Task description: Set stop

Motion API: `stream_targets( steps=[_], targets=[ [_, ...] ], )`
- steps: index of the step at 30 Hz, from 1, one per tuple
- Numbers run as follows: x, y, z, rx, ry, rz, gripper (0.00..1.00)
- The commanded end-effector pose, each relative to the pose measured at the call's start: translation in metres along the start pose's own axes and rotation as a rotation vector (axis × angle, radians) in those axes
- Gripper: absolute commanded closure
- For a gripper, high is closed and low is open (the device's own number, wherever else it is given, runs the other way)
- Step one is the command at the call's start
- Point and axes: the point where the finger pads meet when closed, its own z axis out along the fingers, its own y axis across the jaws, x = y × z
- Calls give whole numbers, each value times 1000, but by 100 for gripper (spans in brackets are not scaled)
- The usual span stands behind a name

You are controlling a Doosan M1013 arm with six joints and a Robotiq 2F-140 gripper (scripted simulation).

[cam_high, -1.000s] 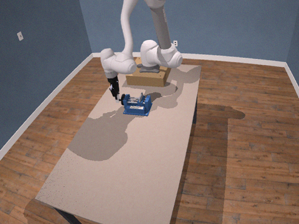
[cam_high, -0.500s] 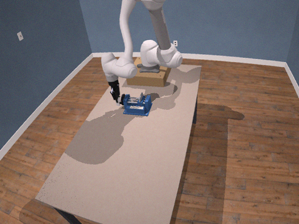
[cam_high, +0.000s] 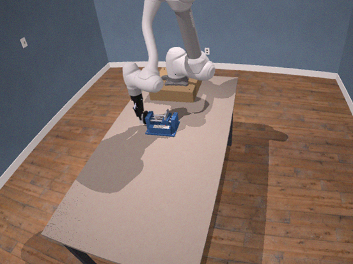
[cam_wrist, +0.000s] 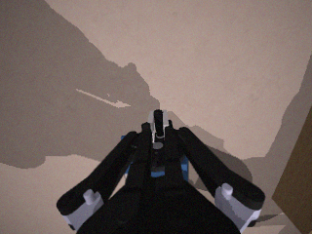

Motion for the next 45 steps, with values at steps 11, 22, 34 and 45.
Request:
stream_targets(
  steps=[11,22,34,45],
  targets=[
    [0,22,-14,-1,0,0,96],
    [0,27,-28,-1,0,0,96],
    [0,23,-49,-1,0,0,96],
    [0,0,-64,-1,0,0,96]
  ],
)
